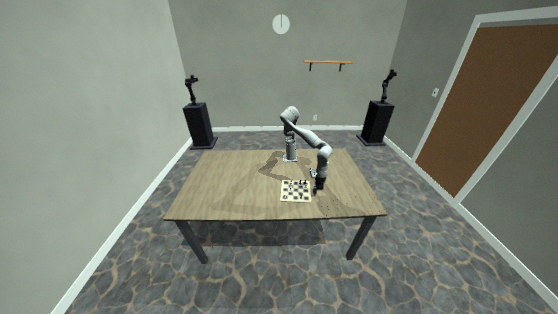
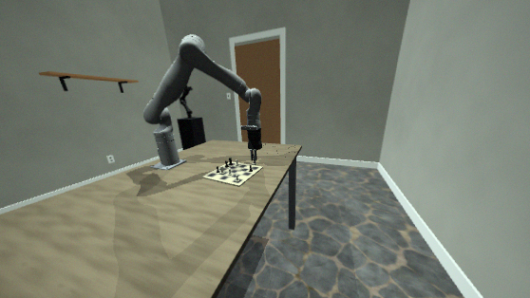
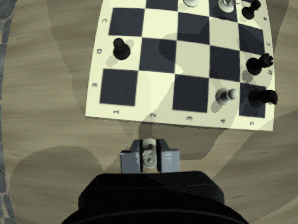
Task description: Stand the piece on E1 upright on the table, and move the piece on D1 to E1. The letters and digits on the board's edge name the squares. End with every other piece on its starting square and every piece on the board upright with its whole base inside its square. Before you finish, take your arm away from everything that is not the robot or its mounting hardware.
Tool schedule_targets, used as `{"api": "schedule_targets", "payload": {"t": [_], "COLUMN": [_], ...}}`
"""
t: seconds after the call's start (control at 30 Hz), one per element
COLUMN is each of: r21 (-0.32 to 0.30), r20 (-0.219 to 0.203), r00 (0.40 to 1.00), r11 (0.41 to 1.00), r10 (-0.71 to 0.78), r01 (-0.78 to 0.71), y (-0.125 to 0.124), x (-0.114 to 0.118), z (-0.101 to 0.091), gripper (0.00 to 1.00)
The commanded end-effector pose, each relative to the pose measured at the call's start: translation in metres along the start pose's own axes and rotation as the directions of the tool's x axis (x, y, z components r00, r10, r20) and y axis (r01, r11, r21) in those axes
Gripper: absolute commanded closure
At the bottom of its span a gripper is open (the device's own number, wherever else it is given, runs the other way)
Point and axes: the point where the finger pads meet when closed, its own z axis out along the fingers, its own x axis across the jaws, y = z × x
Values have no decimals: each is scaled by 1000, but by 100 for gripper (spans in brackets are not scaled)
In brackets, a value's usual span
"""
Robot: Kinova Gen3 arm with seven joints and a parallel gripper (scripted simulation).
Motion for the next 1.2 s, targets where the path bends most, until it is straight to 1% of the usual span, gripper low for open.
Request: {"api": "schedule_targets", "payload": {"t": [0.0,0.37,0.4,0.47,0.5,0.57,0.6,0.73,0.77,0.83,0.87,1.17], "r21": [-2,-2,-2,-2,-2,-2,-2,-2,-2,-2,-2,-2], "r20": [5,5,5,5,5,5,5,5,5,5,5,5], "r00": [1000,1000,1000,1000,1000,1000,1000,1000,1000,1000,1000,1000], "r11": [1000,1000,1000,1000,1000,1000,1000,1000,1000,1000,1000,1000], "r10": [7,7,7,7,7,7,7,7,7,7,7,7], "r01": [-7,-7,-7,-7,-7,-7,-7,-7,-7,-7,-7,-7], "y": [1,1,1,1,1,1,1,1,1,1,1,1], "x": [-1,-1,-1,-1,-1,-1,-1,-1,-1,-1,-1,-1], "z": [2,2,2,2,2,2,2,2,2,2,2,1], "gripper": [100,100,84,84,68,68,52,52,37,37,21,21]}}
